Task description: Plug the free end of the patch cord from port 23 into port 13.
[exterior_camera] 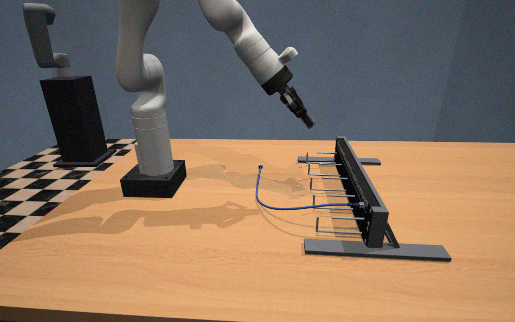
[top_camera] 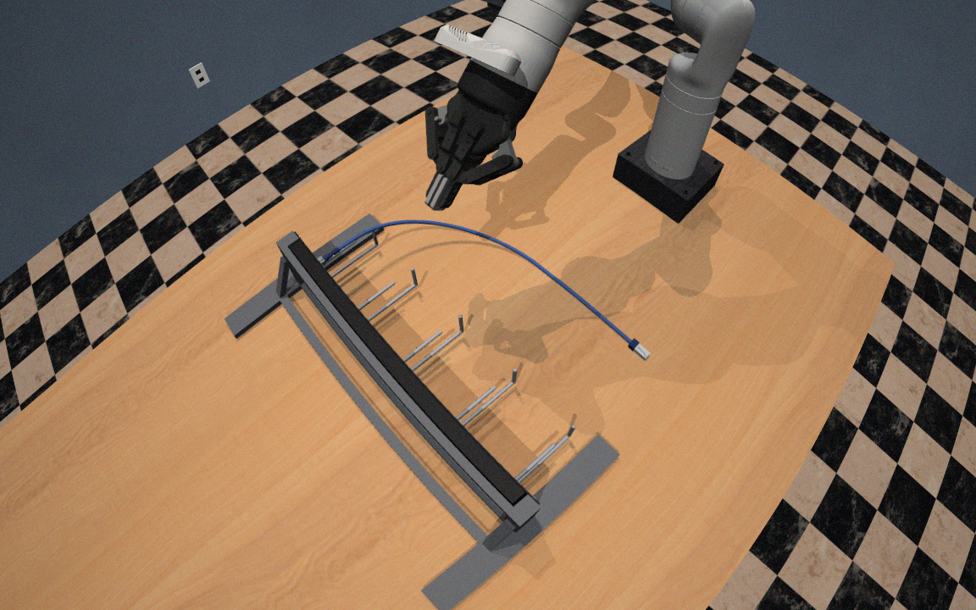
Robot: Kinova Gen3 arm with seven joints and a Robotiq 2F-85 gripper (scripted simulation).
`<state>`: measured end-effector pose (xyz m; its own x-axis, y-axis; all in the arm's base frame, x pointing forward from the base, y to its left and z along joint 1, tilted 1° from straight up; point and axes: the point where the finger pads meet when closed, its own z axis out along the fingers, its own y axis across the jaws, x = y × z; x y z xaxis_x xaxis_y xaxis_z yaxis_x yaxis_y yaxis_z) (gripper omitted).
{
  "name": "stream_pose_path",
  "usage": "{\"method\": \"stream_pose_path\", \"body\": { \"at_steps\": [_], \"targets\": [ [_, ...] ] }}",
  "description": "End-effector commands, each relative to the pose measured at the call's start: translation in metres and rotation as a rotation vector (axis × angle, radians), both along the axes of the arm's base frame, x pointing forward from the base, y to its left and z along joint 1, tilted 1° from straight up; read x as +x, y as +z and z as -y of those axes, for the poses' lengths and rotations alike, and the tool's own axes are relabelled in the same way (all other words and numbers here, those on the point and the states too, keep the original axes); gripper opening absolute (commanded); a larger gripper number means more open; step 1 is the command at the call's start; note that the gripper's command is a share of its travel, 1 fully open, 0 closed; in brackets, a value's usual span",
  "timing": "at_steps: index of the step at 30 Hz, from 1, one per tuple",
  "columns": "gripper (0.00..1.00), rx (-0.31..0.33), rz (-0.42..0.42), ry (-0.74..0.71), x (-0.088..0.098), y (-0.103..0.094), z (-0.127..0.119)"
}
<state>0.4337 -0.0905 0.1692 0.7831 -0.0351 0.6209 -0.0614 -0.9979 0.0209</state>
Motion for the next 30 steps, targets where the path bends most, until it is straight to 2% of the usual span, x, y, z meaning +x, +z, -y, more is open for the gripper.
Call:
{"method": "stream_pose_path", "body": {
  "at_steps": [1, 18, 30],
  "targets": [
    [0.0, -0.001, 0.016, -0.011, -0.003, 0.013, 0.005],
    [0.0, 0.0, 0.017, -0.011, -0.005, 0.016, 0.006],
    [0.0, 0.0, 0.016, -0.011, -0.005, 0.016, 0.018]
  ]
}}
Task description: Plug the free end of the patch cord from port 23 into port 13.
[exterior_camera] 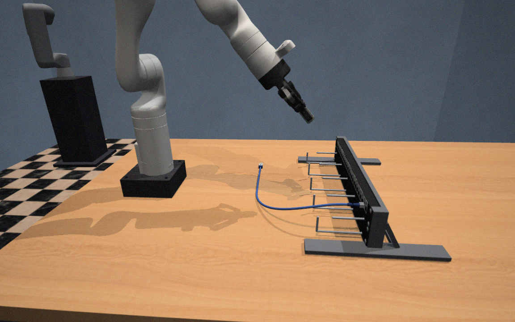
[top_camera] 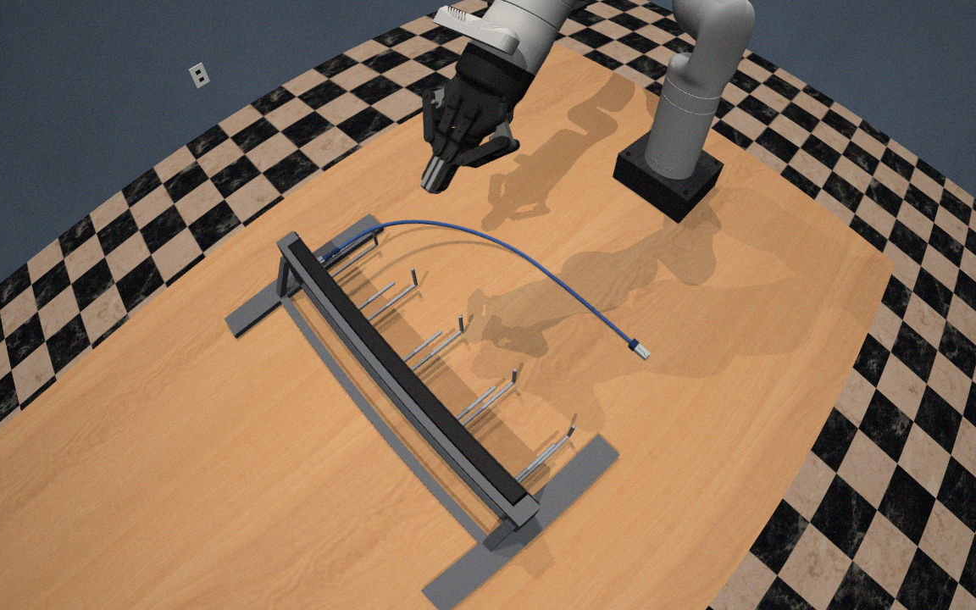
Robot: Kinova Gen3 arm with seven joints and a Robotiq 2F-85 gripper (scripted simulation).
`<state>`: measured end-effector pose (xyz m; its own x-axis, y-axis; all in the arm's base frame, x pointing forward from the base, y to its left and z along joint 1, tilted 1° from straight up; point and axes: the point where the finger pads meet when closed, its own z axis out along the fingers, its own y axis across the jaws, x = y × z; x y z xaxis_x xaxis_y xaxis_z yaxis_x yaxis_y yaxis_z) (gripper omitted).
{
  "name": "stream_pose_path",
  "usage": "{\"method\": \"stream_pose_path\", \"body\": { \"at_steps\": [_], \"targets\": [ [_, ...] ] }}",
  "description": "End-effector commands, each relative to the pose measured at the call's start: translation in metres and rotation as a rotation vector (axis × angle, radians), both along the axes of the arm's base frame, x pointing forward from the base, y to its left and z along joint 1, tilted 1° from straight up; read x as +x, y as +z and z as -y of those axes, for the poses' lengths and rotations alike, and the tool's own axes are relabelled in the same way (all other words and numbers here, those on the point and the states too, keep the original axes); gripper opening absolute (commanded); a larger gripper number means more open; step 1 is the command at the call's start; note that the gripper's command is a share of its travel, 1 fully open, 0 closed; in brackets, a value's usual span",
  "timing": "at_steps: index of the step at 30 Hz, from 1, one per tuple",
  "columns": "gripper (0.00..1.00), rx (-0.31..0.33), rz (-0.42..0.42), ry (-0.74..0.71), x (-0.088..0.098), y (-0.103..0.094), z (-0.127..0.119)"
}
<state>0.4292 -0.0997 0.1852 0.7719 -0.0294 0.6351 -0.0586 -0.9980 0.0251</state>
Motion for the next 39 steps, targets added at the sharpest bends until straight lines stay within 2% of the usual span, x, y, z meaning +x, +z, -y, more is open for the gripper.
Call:
{"method": "stream_pose_path", "body": {
  "at_steps": [1, 39],
  "targets": [
    [0.0, 0.006, -0.002, -0.014, -0.001, 0.0, 0.011],
    [0.0, 0.005, -0.002, -0.016, -0.008, 0.001, 0.086]
  ]
}}
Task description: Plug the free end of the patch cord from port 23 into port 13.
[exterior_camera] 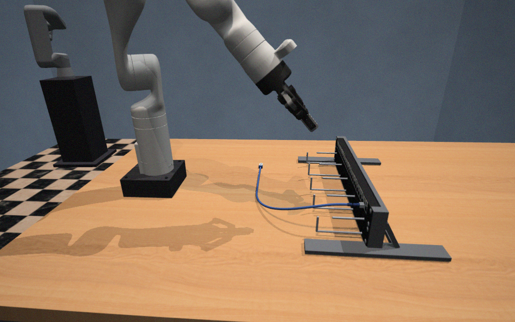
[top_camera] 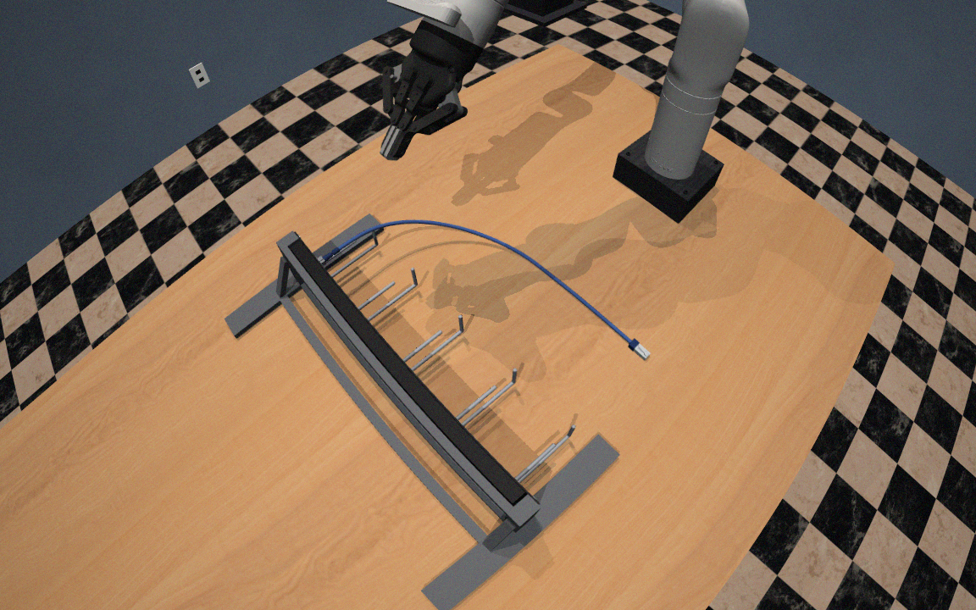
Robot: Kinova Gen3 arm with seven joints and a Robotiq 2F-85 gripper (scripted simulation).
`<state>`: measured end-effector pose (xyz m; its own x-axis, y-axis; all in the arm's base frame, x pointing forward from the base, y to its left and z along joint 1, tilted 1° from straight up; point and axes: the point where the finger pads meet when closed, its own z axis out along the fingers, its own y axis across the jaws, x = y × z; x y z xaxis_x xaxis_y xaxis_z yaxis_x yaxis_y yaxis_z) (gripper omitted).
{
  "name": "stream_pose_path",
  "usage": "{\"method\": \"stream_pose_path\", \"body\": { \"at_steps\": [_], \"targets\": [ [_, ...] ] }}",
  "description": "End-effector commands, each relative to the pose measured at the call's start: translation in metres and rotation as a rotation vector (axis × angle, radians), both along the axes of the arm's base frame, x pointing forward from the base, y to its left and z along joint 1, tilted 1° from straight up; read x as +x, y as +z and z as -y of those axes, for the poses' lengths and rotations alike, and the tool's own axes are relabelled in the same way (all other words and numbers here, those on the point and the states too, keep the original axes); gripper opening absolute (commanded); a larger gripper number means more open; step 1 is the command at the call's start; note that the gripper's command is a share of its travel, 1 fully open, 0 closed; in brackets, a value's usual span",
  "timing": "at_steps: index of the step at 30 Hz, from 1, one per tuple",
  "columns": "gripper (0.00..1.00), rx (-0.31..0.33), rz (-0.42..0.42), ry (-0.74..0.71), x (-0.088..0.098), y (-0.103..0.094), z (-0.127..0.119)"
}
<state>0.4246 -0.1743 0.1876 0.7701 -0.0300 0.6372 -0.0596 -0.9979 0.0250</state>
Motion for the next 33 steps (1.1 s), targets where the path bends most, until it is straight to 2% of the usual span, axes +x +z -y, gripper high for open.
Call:
{"method": "stream_pose_path", "body": {
  "at_steps": [1, 20, 33],
  "targets": [
    [0.0, 0.005, -0.005, -0.015, -0.0032, -0.0017, 0.0136],
    [0.0, 0.005, -0.003, -0.014, -0.0039, -0.0015, 0.0221],
    [0.0, 0.003, 0.004, -0.015, 0.0045, -0.0085, 0.0236]
  ]
}}
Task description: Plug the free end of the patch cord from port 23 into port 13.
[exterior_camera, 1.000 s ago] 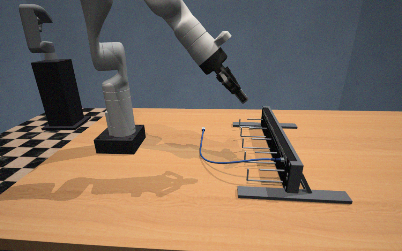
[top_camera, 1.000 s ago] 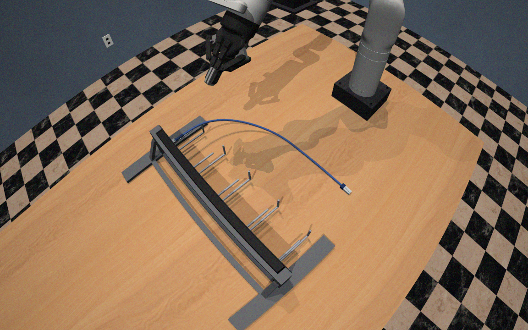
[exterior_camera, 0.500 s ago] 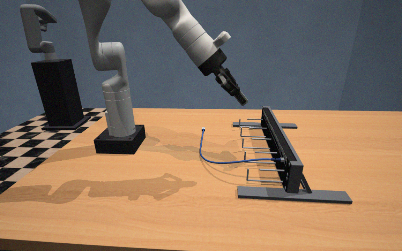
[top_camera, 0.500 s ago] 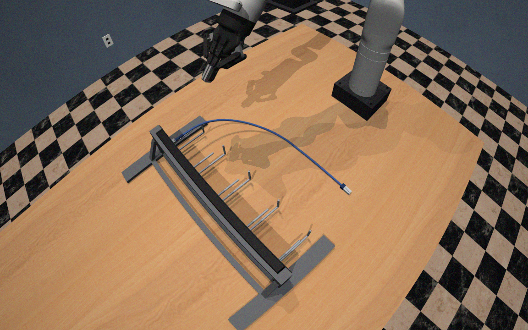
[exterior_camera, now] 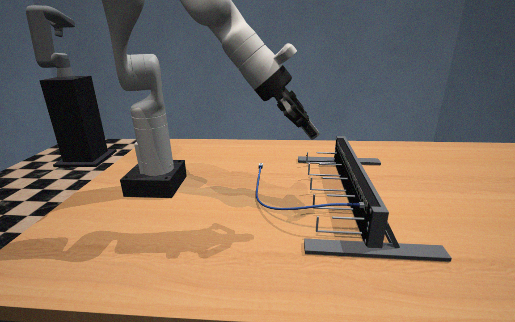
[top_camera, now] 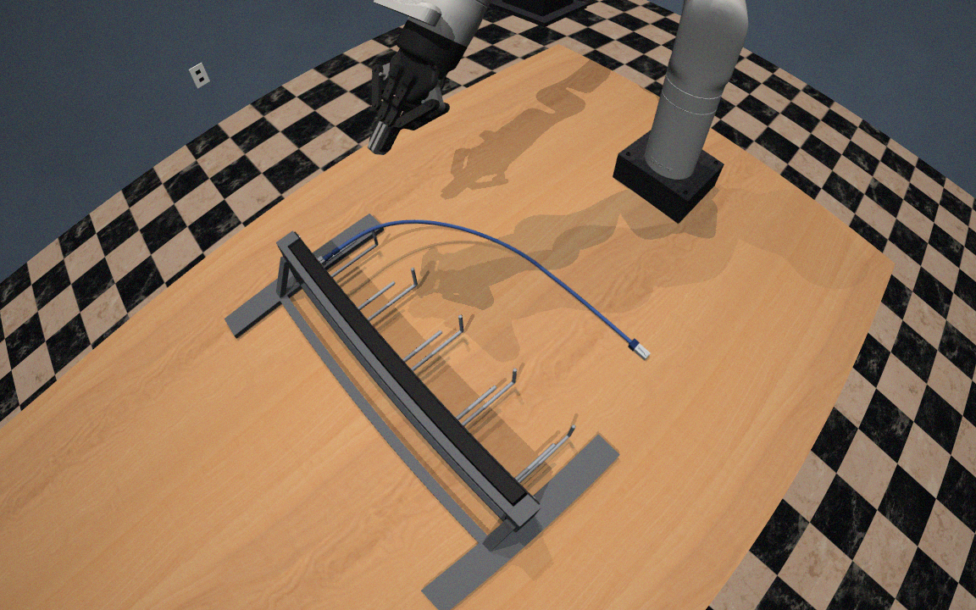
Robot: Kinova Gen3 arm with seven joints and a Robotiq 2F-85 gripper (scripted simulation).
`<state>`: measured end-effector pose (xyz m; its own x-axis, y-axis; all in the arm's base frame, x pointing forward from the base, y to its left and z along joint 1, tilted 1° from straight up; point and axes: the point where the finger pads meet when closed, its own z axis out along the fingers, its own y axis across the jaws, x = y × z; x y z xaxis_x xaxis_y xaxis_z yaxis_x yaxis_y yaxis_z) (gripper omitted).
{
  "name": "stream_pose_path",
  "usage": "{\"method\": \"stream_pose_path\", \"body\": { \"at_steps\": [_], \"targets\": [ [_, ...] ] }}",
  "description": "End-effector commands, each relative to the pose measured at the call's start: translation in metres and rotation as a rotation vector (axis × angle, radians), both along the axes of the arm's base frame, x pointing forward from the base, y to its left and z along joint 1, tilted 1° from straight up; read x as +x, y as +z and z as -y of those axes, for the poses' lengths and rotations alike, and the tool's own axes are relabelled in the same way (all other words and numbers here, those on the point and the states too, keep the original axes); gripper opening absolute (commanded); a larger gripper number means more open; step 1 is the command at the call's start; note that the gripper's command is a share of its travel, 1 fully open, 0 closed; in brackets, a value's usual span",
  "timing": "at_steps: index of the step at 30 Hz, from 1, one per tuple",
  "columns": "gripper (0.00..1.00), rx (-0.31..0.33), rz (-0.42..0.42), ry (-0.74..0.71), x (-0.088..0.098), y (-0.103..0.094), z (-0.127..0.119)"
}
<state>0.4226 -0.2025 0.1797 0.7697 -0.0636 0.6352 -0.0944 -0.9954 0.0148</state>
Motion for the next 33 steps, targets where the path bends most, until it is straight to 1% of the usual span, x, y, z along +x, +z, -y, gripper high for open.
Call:
{"method": "stream_pose_path", "body": {
  "at_steps": [1, 9, 16, 18, 27, 30, 33],
  "targets": [
    [0.0, -0.008, 0.006, 0.02, 0.007, -0.001, -0.005],
    [0.0, -0.009, 0.007, 0.02, 0.02, -0.016, -0.003],
    [0.0, -0.009, 0.007, 0.02, 0.039, -0.039, -0.001],
    [0.0, -0.009, 0.007, 0.02, 0.039, -0.039, -0.001],
    [0.0, -0.01, 0.007, 0.021, 0.072, -0.079, 0.002],
    [0.0, -0.01, 0.007, 0.021, 0.08, -0.089, 0.003],
    [0.0, -0.007, 0.01, 0.026, 0.087, -0.095, 0.0]
  ]
}}
